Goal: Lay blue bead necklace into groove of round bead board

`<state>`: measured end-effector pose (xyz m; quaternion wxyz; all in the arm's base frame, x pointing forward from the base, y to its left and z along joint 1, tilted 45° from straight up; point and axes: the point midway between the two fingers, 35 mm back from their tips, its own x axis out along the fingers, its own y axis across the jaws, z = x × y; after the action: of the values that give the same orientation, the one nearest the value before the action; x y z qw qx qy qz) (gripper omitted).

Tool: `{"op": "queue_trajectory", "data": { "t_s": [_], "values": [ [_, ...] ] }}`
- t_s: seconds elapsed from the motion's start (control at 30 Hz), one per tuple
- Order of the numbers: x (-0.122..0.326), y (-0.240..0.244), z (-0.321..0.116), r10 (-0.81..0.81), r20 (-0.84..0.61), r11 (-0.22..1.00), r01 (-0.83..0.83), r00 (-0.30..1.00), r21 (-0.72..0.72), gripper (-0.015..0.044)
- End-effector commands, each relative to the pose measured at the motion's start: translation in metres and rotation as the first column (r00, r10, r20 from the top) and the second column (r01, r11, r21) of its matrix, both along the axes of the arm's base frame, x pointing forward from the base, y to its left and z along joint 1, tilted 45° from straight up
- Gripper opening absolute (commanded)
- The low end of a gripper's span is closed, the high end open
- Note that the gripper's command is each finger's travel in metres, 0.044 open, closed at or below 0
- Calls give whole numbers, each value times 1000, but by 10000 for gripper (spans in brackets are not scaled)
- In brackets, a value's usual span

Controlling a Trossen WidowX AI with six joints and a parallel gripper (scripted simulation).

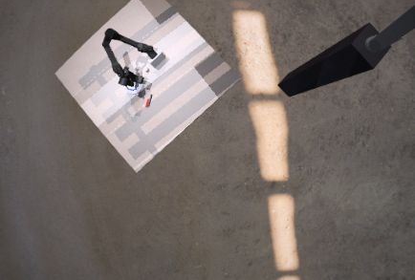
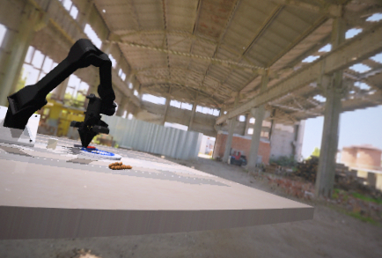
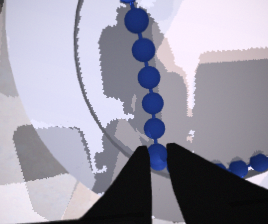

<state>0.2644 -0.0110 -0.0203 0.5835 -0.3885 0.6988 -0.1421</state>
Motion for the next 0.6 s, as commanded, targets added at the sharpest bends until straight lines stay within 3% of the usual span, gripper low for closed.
{"op": "queue_trajectory", "data": {
  "t_s": [0.0,0.4,0.57],
  "values": [
    [-5,5,-4,-1,-2,1000,1,1000,2,0],
    [-6,-1,-10,-1,-2,1000,1,1000,2,0],
    [-5,1,-7,-6,3,1000,6,1000,2,131]
  ]
}}
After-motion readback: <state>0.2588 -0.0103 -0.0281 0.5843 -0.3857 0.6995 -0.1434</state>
